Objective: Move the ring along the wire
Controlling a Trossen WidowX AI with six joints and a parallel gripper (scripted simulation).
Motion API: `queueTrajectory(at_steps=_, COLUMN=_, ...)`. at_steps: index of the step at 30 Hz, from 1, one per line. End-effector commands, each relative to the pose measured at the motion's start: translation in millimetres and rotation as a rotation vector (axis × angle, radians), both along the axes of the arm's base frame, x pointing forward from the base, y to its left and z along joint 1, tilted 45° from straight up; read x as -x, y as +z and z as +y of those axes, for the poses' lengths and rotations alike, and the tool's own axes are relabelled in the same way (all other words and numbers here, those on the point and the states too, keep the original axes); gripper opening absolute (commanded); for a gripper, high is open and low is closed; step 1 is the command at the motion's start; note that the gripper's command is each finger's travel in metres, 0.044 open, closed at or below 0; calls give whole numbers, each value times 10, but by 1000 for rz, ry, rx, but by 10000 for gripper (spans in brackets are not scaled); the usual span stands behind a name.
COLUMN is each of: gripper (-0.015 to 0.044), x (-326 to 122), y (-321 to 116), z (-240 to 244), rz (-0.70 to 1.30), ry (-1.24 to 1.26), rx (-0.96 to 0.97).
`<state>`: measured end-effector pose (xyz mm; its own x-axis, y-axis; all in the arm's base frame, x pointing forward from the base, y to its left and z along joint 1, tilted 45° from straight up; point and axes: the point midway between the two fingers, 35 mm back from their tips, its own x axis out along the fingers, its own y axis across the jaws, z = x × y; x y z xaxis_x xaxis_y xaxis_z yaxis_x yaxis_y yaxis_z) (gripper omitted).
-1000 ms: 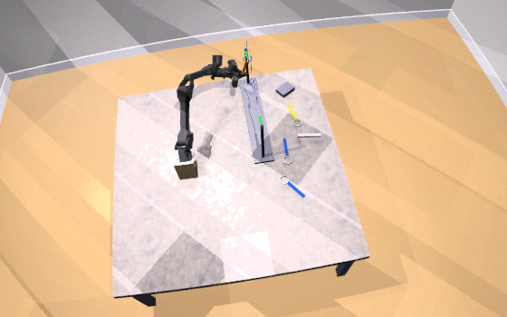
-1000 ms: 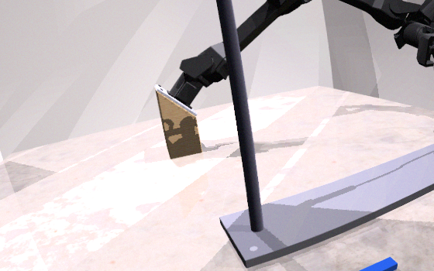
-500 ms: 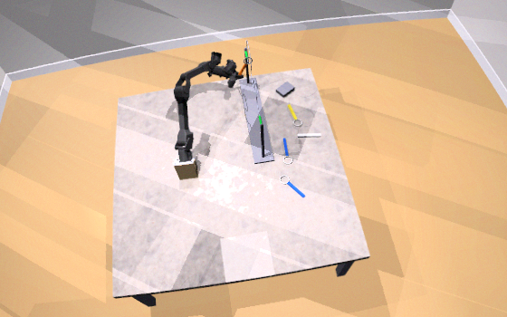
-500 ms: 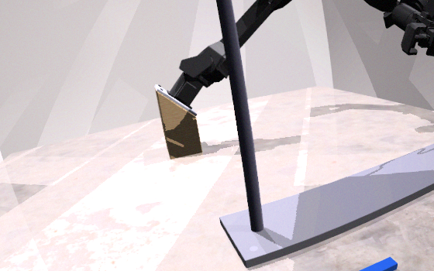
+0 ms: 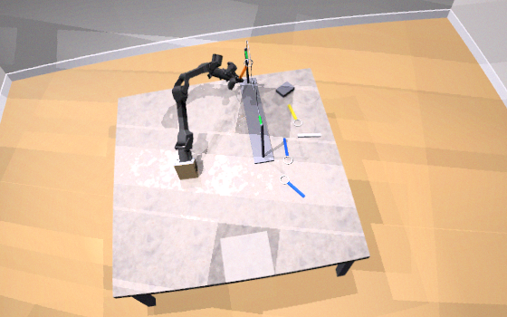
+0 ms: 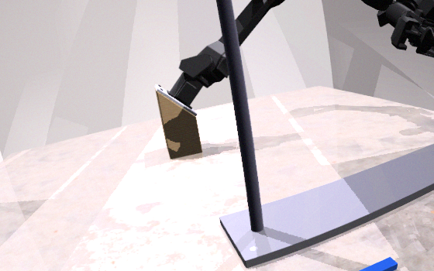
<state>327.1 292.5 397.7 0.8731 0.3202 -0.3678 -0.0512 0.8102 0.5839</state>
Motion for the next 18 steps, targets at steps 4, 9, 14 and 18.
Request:
queueTrajectory(at_steps=4, gripper=-150, x=-12, y=-124, z=-201, rz=-7, ry=-14, rx=139)
queueTrajectory(at_steps=9, gripper=-150, x=-22, y=-198, z=-348, rz=-13, ry=-20, rx=250)
queueTrajectory(at_steps=14, gripper=-150, x=-32, y=-256, z=-510, rz=-18, ry=-26, rx=368)
queueTrajectory(at_steps=18, gripper=-150, x=-38, y=-282, z=-623, rz=-22, ry=-30, rx=449)
